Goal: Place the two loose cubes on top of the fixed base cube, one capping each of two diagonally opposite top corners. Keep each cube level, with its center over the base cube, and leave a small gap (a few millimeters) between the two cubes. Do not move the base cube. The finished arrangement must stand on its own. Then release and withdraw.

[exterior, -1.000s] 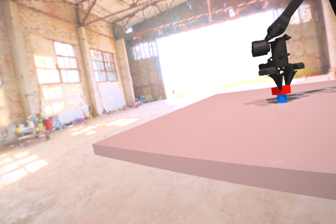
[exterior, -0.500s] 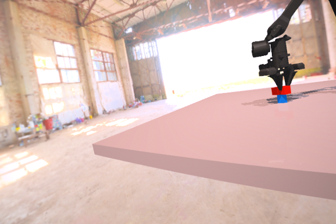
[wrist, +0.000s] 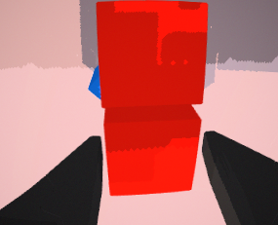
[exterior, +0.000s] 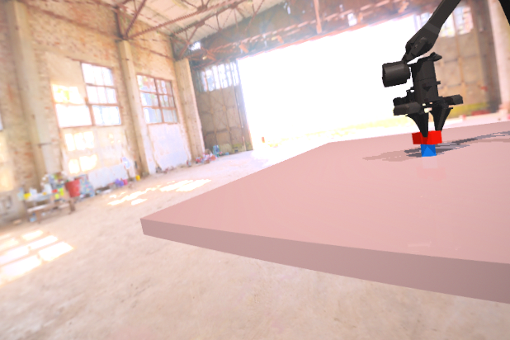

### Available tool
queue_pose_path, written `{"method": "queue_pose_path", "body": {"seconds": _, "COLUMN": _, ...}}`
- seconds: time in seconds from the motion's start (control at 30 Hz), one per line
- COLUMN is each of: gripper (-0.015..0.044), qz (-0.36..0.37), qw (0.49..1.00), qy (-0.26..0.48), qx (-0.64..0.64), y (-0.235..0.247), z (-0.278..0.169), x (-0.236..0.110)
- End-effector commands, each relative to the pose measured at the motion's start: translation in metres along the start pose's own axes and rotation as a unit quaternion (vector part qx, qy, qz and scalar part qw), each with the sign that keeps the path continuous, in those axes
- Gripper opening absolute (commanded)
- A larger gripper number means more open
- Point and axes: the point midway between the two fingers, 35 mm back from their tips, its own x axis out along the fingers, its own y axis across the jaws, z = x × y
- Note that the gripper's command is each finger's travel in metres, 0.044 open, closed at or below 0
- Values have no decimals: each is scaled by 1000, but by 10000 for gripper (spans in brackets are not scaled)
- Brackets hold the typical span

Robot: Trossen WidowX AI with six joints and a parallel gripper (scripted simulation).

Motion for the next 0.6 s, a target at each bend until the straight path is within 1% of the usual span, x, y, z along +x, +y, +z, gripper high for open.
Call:
{"method": "queue_pose_path", "body": {"seconds": 0.0, "gripper": 205, "qz": 4, "qw": 1000, "qy": -2, "qx": 0, "y": 1, "z": 1, "x": -8}}
{"method": "queue_pose_path", "body": {"seconds": 0.57, "gripper": 205, "qz": 4, "qw": 1000, "qy": -2, "qx": 0, "y": 1, "z": 1, "x": -26}}
